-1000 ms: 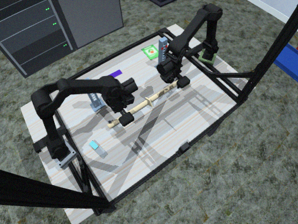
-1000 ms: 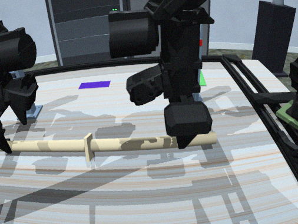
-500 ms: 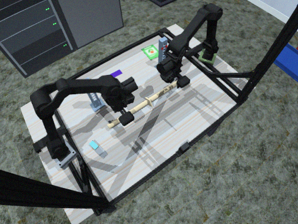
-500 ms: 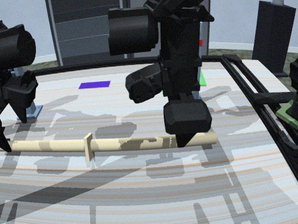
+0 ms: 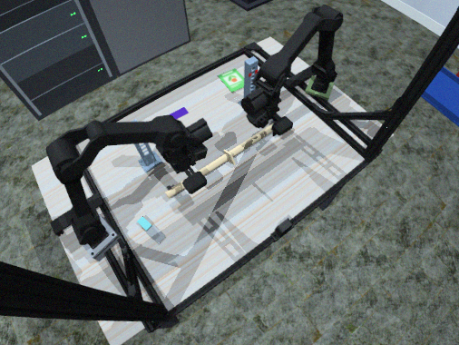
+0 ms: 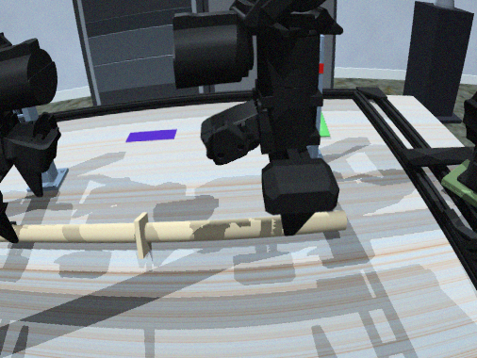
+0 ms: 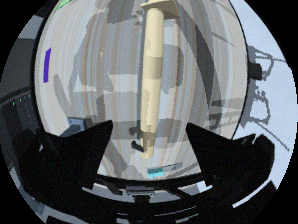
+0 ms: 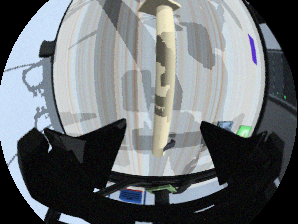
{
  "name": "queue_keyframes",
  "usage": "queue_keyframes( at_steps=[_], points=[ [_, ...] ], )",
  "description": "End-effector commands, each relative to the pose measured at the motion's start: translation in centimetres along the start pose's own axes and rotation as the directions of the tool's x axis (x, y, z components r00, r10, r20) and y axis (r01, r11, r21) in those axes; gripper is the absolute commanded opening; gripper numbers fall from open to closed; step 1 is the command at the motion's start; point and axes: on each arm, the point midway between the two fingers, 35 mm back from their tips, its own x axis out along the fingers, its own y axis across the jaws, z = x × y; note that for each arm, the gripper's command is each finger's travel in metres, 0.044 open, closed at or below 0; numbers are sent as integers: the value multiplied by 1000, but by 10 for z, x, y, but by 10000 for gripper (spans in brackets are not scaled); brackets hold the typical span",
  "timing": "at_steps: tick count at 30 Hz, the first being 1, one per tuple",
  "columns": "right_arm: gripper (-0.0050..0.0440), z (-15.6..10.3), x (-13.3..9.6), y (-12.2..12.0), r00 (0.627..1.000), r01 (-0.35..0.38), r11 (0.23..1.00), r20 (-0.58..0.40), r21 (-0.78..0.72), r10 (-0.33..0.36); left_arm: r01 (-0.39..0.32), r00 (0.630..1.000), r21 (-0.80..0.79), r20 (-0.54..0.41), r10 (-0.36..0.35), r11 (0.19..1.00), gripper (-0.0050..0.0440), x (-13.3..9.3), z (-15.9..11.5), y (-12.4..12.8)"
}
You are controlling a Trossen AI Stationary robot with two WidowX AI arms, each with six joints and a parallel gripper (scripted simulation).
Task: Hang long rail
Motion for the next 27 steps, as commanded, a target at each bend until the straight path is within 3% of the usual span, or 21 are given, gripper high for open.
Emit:
queue_keyframes(
  at_steps=[1, 27],
  points=[
    [440, 0, -1, 0, 1000, 0, 1000, 1, 0, 0, 0, 1000, 0, 2, 0, 1000, 440, -1, 0, 0],
    [440, -2, 31, 0, 1000, 0, 1000, 1, 0, 0, 0, 1000, 0, 2, 0, 1000, 440, 30, -3, 0]
  ],
)
